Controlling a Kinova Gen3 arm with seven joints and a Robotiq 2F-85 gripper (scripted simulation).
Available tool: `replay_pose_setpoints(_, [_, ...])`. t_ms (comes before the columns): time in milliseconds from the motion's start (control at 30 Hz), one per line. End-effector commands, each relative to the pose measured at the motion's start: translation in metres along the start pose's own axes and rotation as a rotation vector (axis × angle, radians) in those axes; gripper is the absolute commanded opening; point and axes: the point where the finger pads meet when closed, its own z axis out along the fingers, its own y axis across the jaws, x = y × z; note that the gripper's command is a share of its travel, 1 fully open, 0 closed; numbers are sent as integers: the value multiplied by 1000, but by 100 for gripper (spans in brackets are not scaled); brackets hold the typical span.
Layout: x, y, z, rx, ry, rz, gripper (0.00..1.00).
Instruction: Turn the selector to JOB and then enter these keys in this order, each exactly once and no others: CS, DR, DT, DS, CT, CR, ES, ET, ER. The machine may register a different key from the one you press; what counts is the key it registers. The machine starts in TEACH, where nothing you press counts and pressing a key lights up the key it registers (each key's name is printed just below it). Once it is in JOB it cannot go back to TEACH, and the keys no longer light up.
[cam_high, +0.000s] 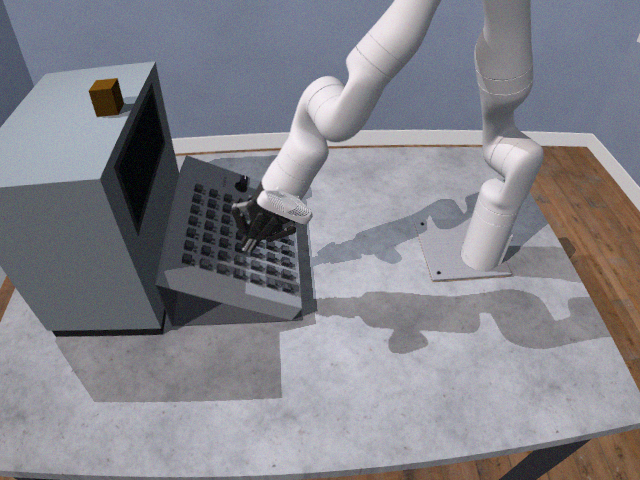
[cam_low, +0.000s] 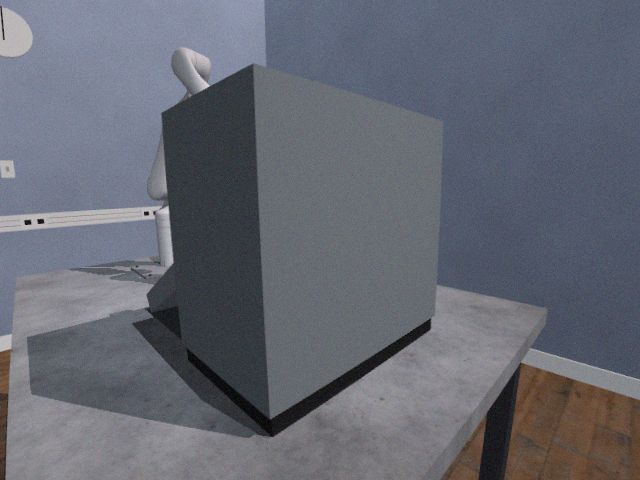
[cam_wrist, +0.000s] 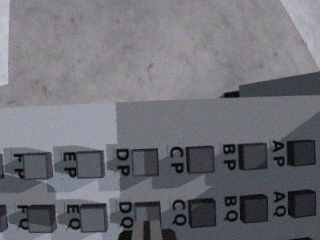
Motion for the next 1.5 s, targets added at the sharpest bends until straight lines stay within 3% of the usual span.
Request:
replay_pose_setpoints(0, [3,0,1,-2,3,-5,10])
replay_pose_setpoints(400, [3,0,18,-2,3,-5,10])
replay_pose_setpoints(1467, [3,0,21,-2,3,-5,10])
